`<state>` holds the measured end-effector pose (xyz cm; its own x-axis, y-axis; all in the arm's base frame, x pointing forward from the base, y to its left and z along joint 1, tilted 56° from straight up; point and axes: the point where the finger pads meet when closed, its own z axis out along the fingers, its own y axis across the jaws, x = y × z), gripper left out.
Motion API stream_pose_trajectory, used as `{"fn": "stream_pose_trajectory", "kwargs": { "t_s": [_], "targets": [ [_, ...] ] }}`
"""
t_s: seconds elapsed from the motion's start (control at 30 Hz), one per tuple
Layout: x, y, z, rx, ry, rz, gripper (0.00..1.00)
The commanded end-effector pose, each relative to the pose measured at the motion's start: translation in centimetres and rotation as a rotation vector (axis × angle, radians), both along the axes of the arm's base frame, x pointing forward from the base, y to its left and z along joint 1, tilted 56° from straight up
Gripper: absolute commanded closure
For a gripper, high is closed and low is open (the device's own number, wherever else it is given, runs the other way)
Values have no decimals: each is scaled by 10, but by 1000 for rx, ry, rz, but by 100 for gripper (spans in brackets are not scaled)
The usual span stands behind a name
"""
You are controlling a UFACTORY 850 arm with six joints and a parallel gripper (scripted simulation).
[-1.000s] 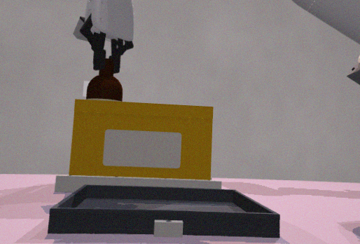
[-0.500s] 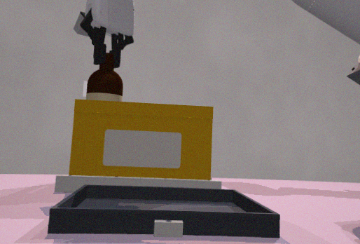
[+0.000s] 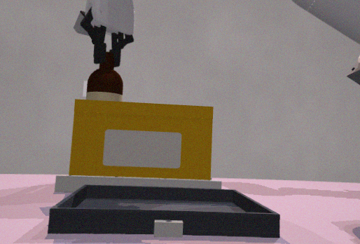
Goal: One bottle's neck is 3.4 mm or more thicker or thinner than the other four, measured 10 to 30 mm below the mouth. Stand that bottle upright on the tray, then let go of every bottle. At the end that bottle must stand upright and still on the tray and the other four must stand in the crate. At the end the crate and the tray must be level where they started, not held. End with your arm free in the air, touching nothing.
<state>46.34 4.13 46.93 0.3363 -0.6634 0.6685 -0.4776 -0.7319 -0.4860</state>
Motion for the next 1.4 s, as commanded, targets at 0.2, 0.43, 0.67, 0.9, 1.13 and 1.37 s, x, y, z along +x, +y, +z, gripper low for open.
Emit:
{"fn": "stream_pose_trajectory", "kwargs": {
  "t_s": [0.2,0.43,0.67,0.9,1.13,1.37],
  "targets": [
    [0,0,1,0,-1,0,100],
    [-1,0,1,0,-1,0,100],
    [-2,1,2,0,-1,0,100],
    [-6,1,5,0,-1,0,100],
    [-11,2,8,0,-1,0,100],
    [-17,3,13,0,-1,0,100]
  ]
}}
